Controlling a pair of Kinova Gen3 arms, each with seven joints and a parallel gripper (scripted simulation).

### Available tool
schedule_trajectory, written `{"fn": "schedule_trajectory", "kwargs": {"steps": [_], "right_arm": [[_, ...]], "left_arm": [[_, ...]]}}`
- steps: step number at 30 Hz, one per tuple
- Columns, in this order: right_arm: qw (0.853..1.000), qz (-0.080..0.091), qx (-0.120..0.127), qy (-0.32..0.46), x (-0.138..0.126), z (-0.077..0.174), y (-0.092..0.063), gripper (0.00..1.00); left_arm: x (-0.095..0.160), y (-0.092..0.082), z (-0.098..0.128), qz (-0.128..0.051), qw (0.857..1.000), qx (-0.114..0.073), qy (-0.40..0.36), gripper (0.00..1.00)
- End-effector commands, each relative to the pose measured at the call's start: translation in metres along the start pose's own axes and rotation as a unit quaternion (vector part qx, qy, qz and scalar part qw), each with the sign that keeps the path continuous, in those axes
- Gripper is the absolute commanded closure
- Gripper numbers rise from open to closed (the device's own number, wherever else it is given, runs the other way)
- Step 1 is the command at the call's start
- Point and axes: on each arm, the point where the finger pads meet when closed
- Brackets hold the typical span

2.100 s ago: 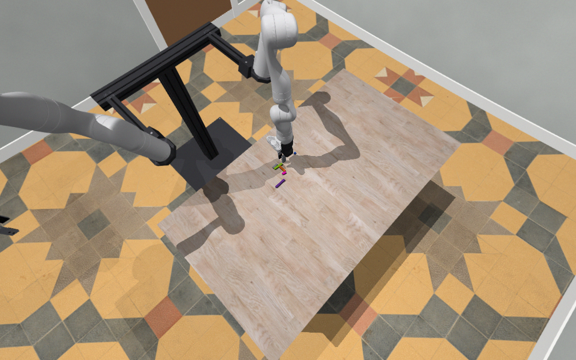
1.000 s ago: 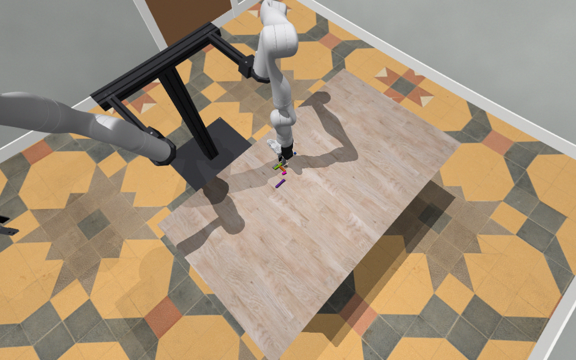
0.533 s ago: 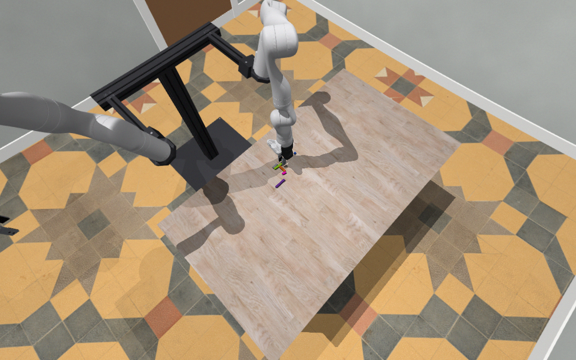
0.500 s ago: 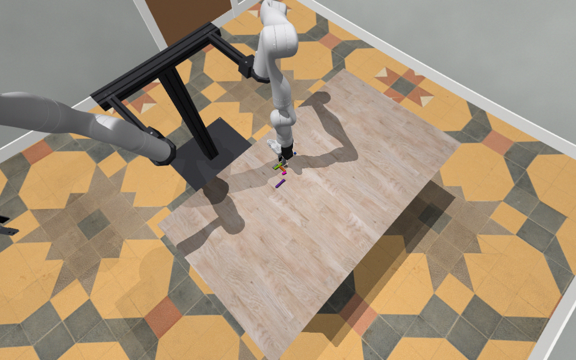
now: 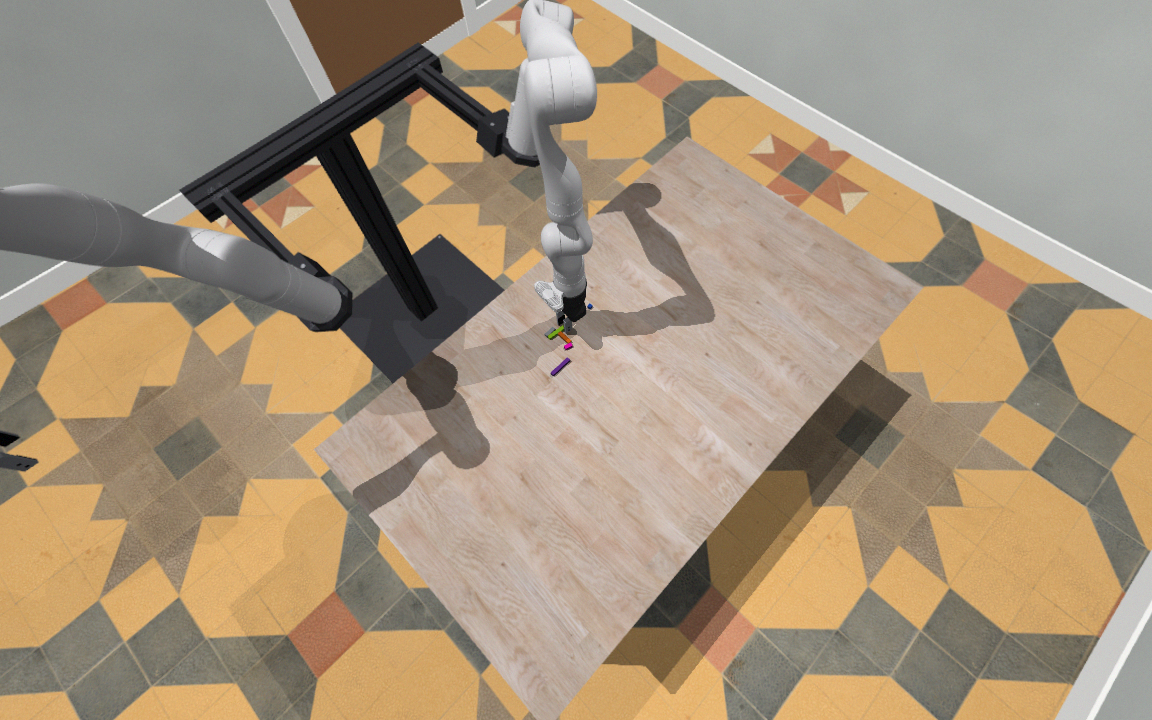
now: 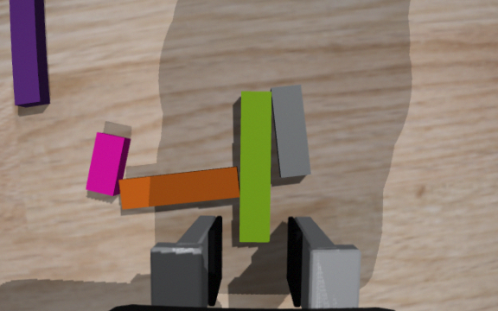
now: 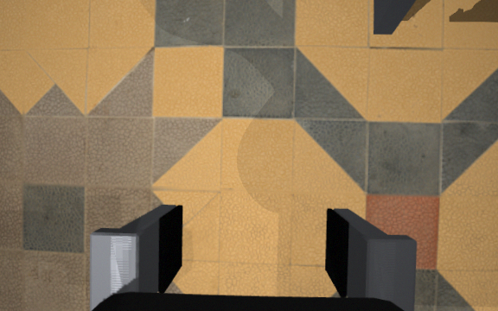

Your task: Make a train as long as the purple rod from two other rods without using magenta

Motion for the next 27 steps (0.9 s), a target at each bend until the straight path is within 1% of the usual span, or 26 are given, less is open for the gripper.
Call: {"fn": "schedule_trajectory", "kwargs": {"steps": [1,8,27], "right_arm": [[1.000,0.000,-0.001,0.000,-0.0001,-0.0004,-0.0006,0.00],[1.000,0.000,-0.001,0.000,-0.0001,-0.0004,-0.0006,0.00],[1.000,0.000,-0.001,0.000,-0.0001,-0.0004,-0.0006,0.00]], "left_arm": [[-0.0006,0.0002,0.0005,0.001,1.000,0.000,0.000,0.46],[-0.0006,0.0032,0.0005,0.001,1.000,0.000,0.000,0.46],[-0.0006,0.0033,0.0005,0.001,1.000,0.000,0.000,0.46]]}}
Point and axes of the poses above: on each arm, the point where the finger pads meet when closed, its own y axis out along the fingers, its own x axis across the jaws, z = x × y, and after that the axes turned 2 degrees about -y, right-handed
